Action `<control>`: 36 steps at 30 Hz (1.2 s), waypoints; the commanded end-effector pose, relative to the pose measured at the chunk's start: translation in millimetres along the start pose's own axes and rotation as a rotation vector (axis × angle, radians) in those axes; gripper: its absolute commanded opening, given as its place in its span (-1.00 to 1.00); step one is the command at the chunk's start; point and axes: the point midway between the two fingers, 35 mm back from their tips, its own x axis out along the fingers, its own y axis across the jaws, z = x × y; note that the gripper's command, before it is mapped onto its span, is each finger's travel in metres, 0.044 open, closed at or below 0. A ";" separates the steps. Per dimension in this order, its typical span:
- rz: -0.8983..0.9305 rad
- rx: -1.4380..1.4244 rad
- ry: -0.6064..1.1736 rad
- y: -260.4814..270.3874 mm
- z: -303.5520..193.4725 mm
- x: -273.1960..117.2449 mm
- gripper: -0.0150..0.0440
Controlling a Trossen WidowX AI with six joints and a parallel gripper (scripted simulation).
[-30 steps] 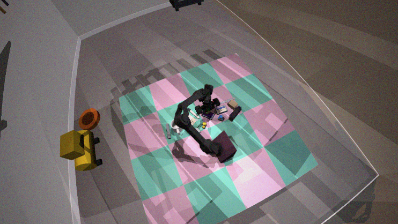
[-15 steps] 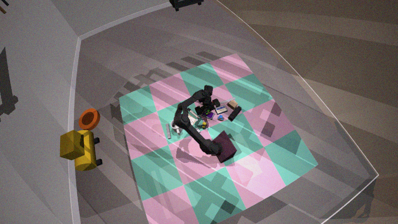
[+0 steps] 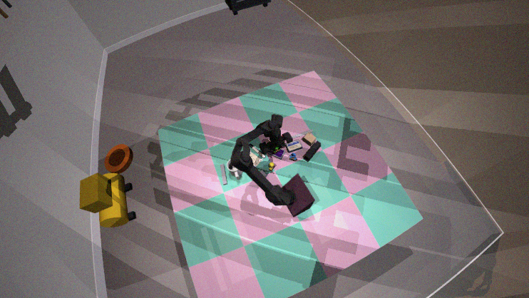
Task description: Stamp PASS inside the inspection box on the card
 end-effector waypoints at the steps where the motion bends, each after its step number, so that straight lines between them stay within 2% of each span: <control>1: 0.003 0.000 -0.002 0.3 -0.1 1.2 -0.49; 36: 0.004 0.000 -0.002 0.4 -0.1 5.2 -0.49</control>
